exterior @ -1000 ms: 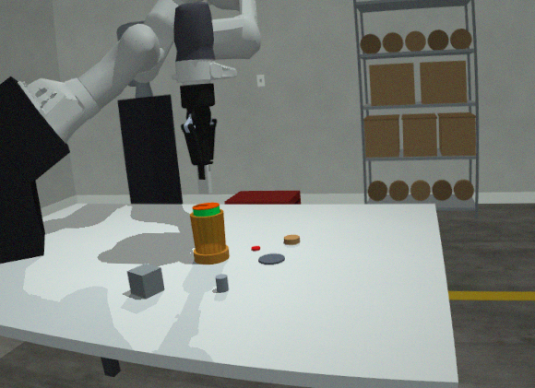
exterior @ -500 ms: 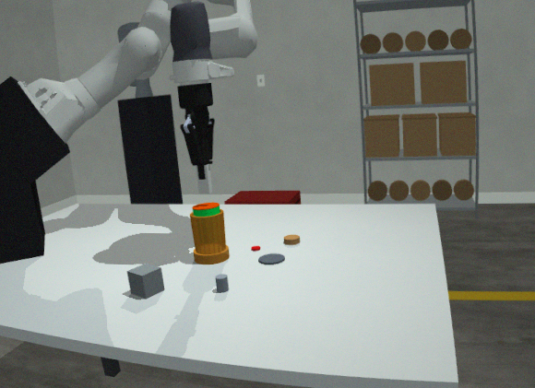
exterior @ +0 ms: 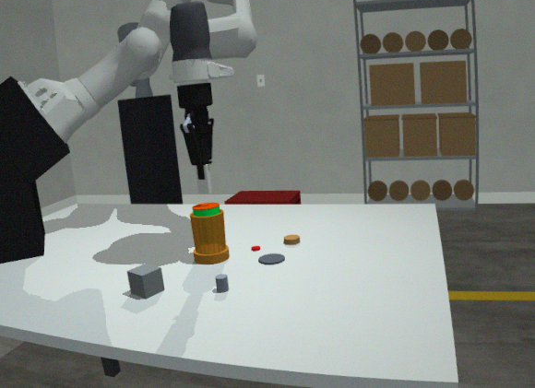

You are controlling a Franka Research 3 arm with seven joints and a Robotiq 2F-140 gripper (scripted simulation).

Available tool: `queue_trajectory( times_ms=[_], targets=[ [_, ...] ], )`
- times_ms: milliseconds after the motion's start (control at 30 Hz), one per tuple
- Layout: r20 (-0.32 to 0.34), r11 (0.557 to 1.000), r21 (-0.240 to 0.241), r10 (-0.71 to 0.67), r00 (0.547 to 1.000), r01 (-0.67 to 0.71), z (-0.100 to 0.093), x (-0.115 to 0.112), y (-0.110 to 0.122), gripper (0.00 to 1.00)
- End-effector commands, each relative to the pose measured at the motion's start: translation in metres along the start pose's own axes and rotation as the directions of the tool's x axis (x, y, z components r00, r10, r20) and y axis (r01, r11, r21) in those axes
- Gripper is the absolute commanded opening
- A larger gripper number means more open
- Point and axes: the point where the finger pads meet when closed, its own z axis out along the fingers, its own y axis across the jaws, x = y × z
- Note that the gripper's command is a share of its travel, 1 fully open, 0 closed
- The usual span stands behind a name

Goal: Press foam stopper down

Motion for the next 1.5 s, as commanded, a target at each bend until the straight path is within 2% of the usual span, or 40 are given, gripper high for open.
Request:
queue_trajectory(
  times_ms=[0, 1300, 1467],
  targets=[
    [0.001, 1.0, -0.003, -0.009, 1.0, 0.009, 0.0001, -0.0012, 0.0011, 0.0],
    [0.001, 1.0, -0.003, -0.009, 1.0, 0.009, 0.0005, -0.0025, 0.0021, 0.0],
    [0.001, 1.0, -0.003, -0.009, 1.0, 0.009, 0.0073, -0.0025, 0.0021, 0.0]
  ],
)
